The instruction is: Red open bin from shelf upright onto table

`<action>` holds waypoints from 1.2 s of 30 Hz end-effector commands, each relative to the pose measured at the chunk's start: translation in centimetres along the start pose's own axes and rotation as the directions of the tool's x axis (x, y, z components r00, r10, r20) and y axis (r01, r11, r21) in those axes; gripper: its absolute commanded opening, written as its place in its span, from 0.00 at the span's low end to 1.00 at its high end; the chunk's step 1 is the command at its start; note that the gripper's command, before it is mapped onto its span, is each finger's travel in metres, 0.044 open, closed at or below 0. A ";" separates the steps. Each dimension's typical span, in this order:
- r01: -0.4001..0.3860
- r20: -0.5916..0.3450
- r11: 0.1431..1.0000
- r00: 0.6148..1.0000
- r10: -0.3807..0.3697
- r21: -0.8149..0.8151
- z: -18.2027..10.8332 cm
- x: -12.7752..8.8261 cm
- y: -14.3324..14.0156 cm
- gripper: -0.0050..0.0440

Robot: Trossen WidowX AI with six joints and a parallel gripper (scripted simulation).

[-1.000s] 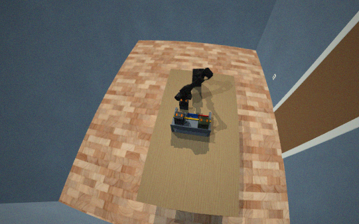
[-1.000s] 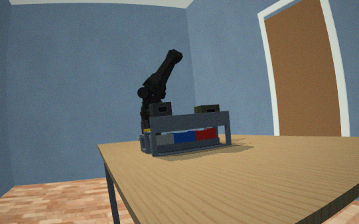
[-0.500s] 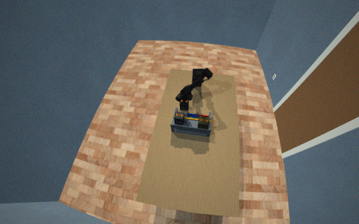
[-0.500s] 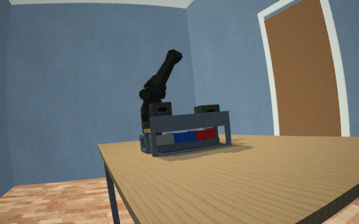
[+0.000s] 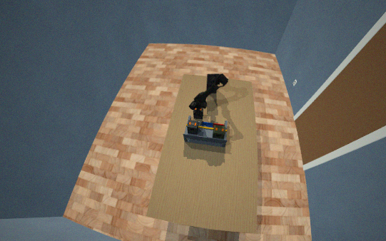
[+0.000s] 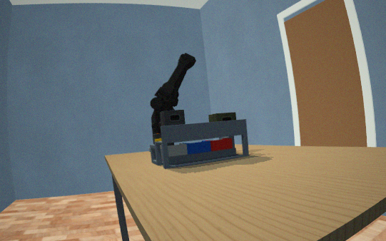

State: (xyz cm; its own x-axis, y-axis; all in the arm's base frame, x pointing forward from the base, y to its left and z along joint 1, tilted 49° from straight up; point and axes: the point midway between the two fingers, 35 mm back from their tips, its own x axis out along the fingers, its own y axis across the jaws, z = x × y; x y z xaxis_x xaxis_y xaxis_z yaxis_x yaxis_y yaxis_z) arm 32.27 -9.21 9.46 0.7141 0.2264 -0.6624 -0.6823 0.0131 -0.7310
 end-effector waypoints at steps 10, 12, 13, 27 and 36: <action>0.026 -0.028 1.000 0.999 -0.025 0.000 -0.6 -0.4 -0.7 0.10; 0.026 -0.028 1.000 0.999 -0.025 0.000 -0.6 -0.4 -0.7 0.10; 0.022 -0.015 1.000 1.000 -0.022 -0.010 -0.2 -0.3 -0.7 0.97; 0.022 -0.015 1.000 1.000 -0.022 -0.010 -0.2 -0.3 -0.7 0.97; 0.023 -0.016 1.000 1.000 -0.023 -0.010 -0.2 -0.3 -0.7 0.97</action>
State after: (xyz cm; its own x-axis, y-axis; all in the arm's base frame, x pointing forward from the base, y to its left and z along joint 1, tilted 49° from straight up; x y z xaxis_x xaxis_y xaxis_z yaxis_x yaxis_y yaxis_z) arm 32.52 -9.35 9.53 0.7209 0.2176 -0.6579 -0.6765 0.0152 -0.7363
